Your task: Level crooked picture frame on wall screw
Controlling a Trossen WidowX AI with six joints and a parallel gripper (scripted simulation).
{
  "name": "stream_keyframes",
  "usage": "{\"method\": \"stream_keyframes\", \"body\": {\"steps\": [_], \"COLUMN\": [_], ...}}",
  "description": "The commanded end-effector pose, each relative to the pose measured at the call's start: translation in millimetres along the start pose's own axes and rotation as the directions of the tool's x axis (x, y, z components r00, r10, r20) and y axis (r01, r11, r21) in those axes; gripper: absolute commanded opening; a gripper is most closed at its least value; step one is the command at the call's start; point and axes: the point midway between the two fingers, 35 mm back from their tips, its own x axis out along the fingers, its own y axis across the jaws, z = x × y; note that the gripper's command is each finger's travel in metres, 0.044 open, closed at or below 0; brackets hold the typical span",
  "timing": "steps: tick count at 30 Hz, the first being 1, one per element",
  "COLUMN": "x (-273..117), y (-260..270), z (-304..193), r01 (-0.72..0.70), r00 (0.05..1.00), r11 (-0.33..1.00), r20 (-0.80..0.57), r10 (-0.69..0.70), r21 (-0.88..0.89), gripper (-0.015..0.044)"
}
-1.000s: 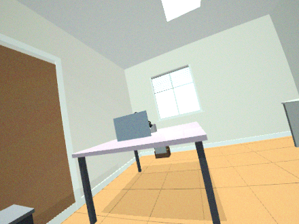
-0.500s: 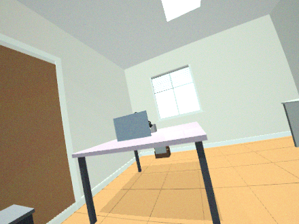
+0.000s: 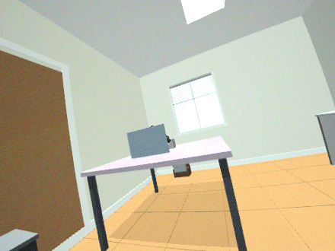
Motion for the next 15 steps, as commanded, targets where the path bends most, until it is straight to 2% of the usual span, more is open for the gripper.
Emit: {"method": "stream_keyframes", "body": {"steps": [1,15], "x": [0.4,0.4], "y": [3.4,3.6], "z": [-0.9,-2.4], "r01": [-0.011,-0.011], "r00": [1.0,1.0], "r11": [1.0,1.0], "r20": [-0.001,-0.001], "r10": [0.011,0.011], "r21": [-0.003,-0.002], "gripper": [0.0,0.0]}}
